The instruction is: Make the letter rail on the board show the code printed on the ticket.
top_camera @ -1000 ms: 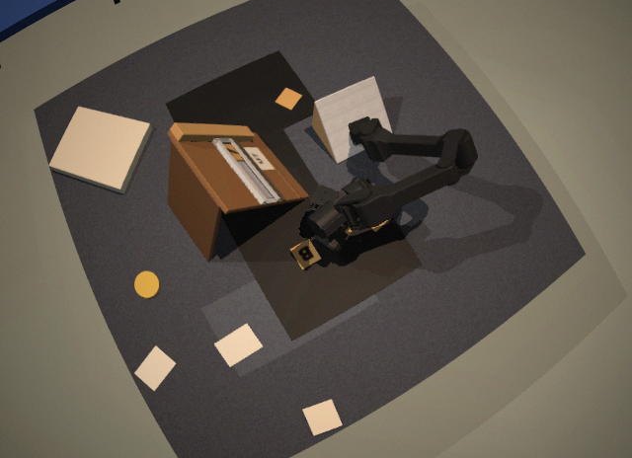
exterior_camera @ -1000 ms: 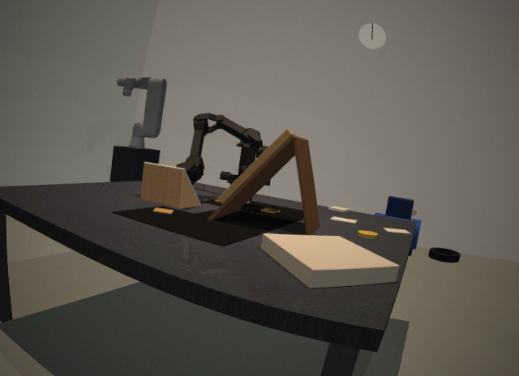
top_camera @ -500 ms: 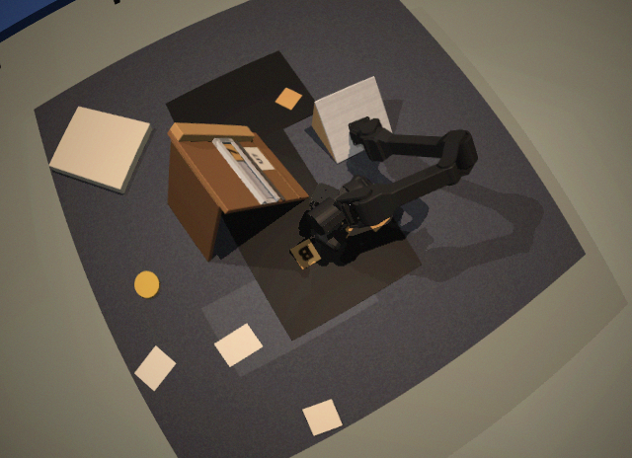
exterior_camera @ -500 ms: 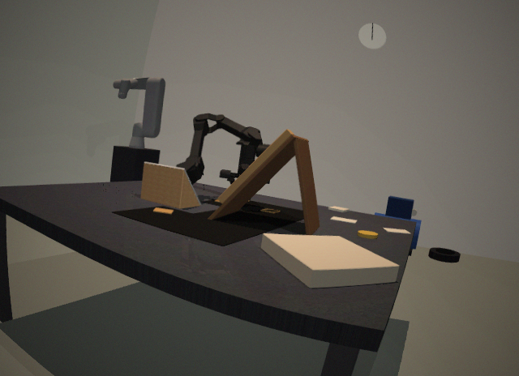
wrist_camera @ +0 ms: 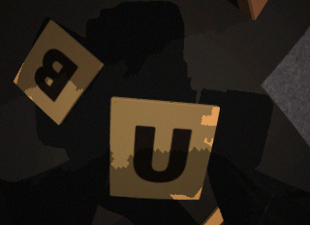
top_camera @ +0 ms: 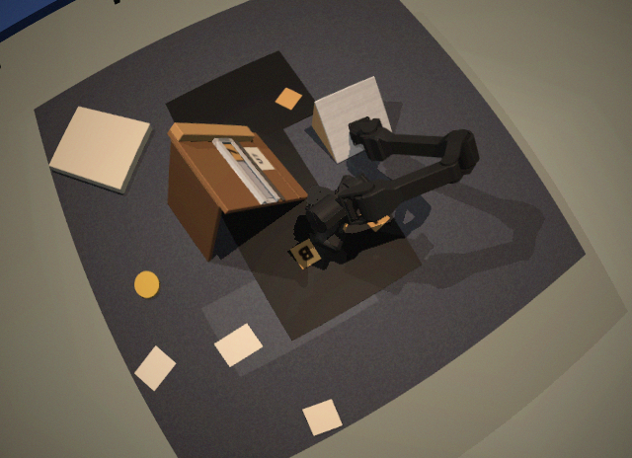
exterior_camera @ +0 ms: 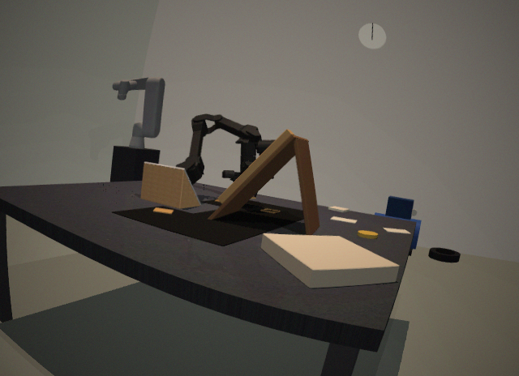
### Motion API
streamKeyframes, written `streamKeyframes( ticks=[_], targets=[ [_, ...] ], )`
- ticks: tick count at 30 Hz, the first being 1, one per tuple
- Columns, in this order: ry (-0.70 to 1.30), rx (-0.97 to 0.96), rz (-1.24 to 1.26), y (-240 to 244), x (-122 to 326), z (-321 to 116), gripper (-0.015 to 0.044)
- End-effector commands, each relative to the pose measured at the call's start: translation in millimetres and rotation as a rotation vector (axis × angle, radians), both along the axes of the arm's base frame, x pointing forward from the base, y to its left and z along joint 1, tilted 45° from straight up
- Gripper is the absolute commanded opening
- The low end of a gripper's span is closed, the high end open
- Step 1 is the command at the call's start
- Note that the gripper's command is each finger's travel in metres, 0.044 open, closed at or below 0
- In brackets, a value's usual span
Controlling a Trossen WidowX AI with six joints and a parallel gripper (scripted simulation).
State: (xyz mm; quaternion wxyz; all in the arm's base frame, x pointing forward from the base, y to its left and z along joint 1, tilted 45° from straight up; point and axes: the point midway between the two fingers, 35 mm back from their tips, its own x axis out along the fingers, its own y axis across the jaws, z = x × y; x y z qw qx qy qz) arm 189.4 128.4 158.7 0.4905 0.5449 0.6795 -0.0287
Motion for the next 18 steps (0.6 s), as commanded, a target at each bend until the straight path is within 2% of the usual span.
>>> streamKeyframes(
  ticks=[1, 18],
  targets=[
    [-0.127, -0.003, 0.016, -5.4, 11.4, 2.3, 0.0000],
    [-0.685, -0.090, 0.077, -33.3, 59.6, 29.5, 0.0000]
  ],
)
